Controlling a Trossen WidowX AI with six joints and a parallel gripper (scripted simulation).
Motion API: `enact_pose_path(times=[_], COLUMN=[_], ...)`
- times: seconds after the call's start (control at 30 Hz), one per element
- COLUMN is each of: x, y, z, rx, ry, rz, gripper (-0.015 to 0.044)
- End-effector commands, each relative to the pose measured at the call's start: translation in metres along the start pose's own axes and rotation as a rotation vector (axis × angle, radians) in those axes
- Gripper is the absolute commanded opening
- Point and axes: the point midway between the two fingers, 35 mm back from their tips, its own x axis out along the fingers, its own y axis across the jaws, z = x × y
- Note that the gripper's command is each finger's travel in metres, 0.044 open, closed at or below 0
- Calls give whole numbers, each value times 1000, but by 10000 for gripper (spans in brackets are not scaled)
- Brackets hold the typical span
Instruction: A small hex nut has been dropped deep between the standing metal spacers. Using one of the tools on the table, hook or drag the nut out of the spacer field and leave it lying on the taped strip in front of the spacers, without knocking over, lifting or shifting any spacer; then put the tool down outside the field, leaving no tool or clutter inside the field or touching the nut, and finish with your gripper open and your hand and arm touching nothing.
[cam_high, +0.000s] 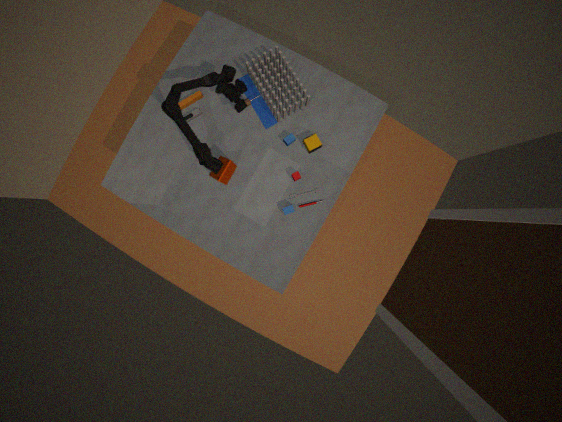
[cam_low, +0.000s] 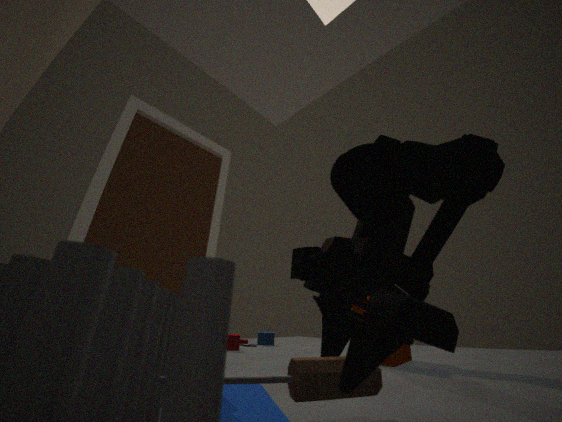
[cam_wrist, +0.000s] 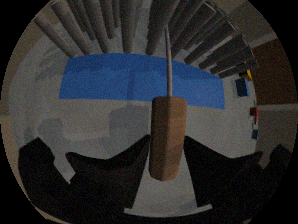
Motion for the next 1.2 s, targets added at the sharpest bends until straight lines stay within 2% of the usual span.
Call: enact_pose_path(times=[0.0, 1.17], x=[0, 6], y=[0, 1], z=[4, 26], rx=[-3, -3], ry=[-2, -3], rz=[4, 5], gripper=[0, 0])
